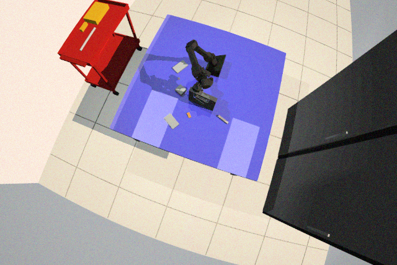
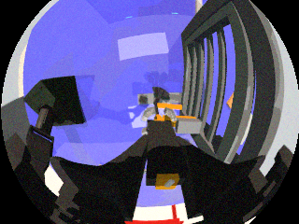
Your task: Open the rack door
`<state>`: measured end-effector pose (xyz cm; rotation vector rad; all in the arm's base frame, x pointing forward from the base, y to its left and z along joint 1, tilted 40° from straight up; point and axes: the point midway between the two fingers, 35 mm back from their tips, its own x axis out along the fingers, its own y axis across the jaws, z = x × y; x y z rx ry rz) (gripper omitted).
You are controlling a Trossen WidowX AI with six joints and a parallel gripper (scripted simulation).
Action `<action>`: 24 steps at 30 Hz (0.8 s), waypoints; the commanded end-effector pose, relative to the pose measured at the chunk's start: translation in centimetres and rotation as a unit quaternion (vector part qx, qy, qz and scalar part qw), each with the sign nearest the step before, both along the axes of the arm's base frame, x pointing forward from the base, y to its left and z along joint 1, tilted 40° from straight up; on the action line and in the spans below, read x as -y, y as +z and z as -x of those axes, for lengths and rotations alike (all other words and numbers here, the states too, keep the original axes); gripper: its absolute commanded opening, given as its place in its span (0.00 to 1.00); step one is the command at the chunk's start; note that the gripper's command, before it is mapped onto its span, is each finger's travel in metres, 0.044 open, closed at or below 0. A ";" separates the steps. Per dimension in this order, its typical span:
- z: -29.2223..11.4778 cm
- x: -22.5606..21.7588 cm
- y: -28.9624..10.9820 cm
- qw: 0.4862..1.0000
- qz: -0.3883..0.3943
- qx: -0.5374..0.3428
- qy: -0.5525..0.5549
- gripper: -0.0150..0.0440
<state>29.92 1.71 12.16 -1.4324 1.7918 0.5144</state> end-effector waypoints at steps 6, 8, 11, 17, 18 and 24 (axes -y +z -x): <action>0.9 -0.6 -0.5 0.996 0.004 0.056 -0.067 0.28; 1.1 -0.8 -0.6 0.995 0.005 0.067 -0.079 0.28; 1.5 -1.1 -0.8 0.992 0.007 0.083 -0.099 0.28; 2.3 -1.8 -1.3 0.985 0.010 0.112 -0.135 0.28; 2.4 -1.9 -1.4 0.983 0.010 0.117 -0.141 0.28; 3.2 -2.6 -1.9 0.974 0.013 0.144 -0.174 0.28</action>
